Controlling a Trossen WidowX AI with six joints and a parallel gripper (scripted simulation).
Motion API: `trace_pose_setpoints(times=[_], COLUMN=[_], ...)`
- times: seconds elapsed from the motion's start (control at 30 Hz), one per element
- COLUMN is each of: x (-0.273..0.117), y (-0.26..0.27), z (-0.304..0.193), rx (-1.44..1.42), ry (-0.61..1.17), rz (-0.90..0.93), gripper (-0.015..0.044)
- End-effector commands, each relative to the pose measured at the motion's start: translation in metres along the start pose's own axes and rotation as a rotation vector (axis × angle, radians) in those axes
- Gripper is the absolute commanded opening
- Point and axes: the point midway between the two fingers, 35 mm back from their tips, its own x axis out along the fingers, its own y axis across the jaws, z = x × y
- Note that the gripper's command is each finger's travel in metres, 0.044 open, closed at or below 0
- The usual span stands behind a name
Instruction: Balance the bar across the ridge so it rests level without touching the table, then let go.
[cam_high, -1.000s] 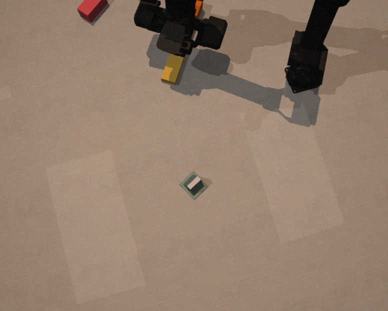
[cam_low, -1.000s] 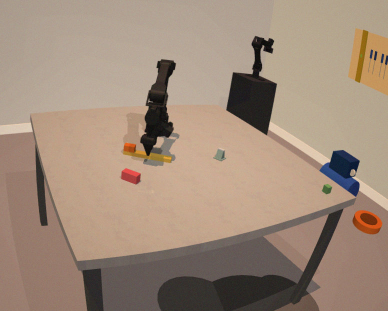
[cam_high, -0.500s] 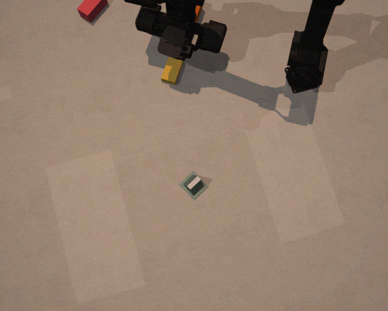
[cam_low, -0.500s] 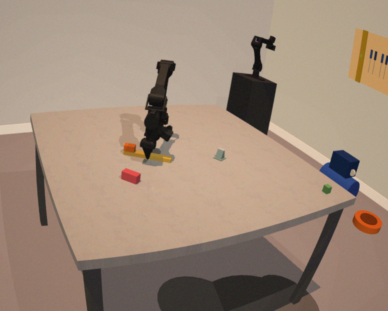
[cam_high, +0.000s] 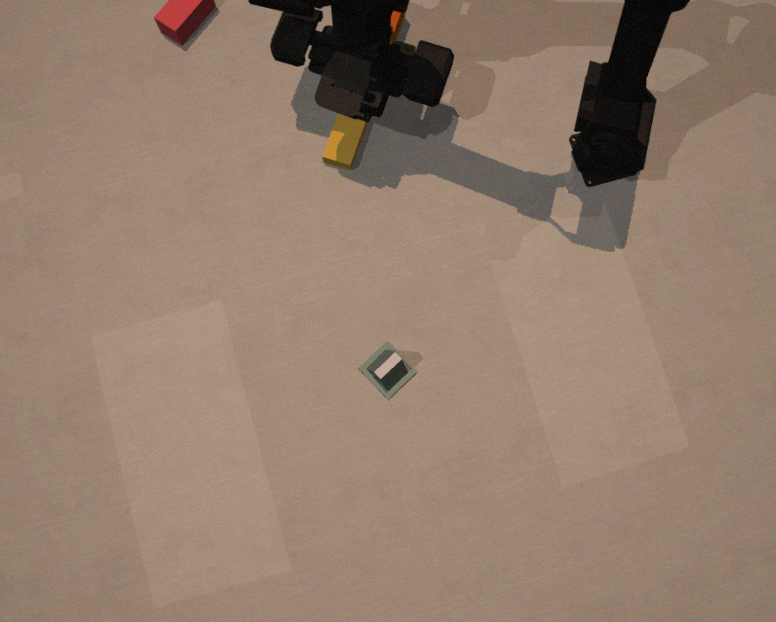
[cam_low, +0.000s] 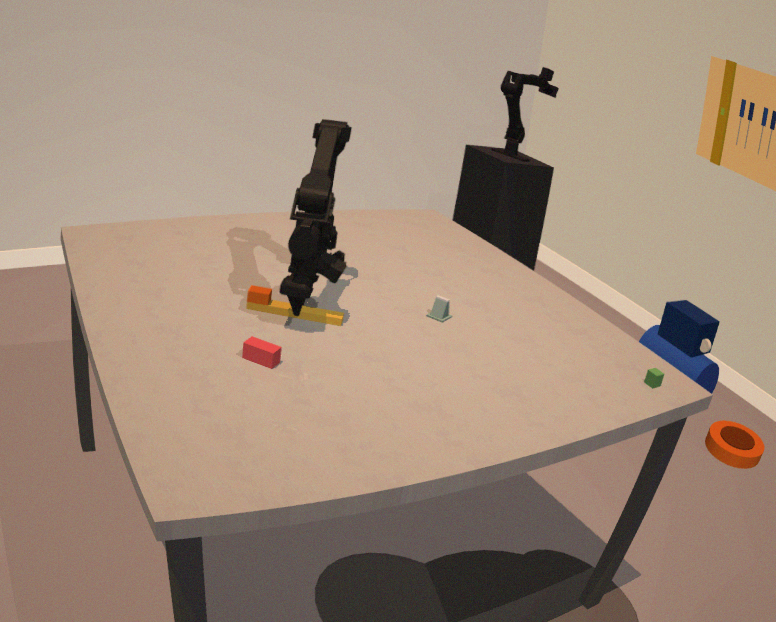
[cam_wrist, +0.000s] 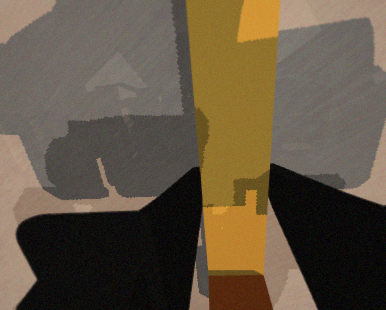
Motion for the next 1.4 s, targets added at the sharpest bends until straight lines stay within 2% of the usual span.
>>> trace_pose_setpoints(times=[0.0,0.1,0.23,1.37], x=[0.000,0.000,-0.006,-0.094], y=[0.000,0.000,-0.001,-0.001], z=[0.000,0.000,0.000,0.000], rx=[0.000,0.000,0.000,-0.006], ry=[0.000,0.000,0.000,0.004], rz=[0.000,0.000,0.000,-0.001], gripper=[0.0111,0.0091,0.0000,0.0000])
